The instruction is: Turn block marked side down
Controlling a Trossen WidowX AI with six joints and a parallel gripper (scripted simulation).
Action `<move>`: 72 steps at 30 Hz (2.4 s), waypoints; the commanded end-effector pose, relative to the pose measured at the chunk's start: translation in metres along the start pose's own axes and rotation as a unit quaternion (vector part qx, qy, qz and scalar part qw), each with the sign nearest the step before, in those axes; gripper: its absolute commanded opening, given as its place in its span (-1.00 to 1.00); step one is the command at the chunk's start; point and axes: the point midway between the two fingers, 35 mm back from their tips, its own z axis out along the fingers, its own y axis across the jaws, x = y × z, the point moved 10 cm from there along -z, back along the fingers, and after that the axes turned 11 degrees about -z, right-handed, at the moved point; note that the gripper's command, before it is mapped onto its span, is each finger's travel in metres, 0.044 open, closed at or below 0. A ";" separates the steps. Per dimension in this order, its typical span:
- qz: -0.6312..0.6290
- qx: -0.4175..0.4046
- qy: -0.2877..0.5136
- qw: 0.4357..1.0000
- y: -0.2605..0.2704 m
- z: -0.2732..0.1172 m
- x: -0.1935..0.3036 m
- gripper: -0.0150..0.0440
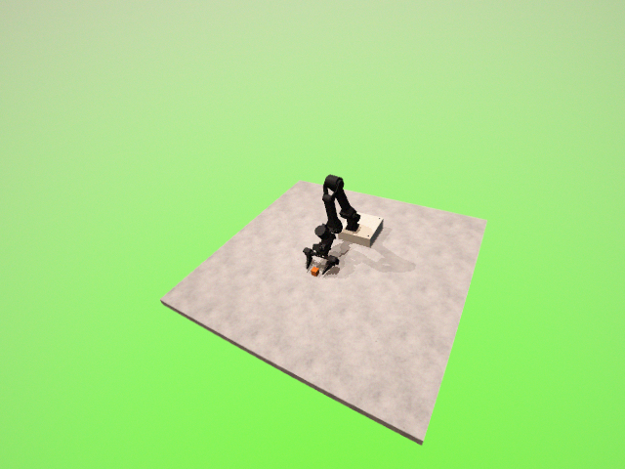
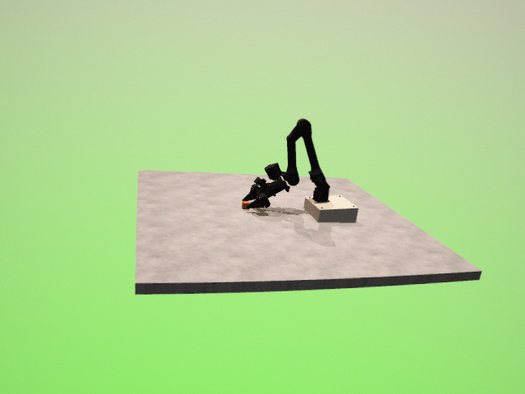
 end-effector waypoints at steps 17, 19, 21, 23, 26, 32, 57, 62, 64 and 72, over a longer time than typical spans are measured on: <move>-0.002 -0.045 0.237 0.971 -0.019 -0.044 -0.100 1.00; -0.002 -0.045 0.237 0.971 -0.019 -0.044 -0.100 1.00; -0.002 -0.045 0.237 0.971 -0.019 -0.044 -0.100 1.00; -0.002 -0.045 0.237 0.971 -0.019 -0.044 -0.100 1.00; -0.002 -0.045 0.237 0.971 -0.019 -0.044 -0.100 1.00; 0.000 -0.053 0.276 0.960 -0.023 -0.034 -0.114 1.00; -0.001 -0.090 0.471 0.878 -0.030 0.035 -0.145 1.00; -0.001 -0.090 0.471 0.878 -0.028 0.040 -0.136 1.00; -0.001 -0.090 0.471 0.878 -0.027 0.042 -0.132 1.00; -0.001 -0.090 0.471 0.878 -0.026 0.045 -0.128 1.00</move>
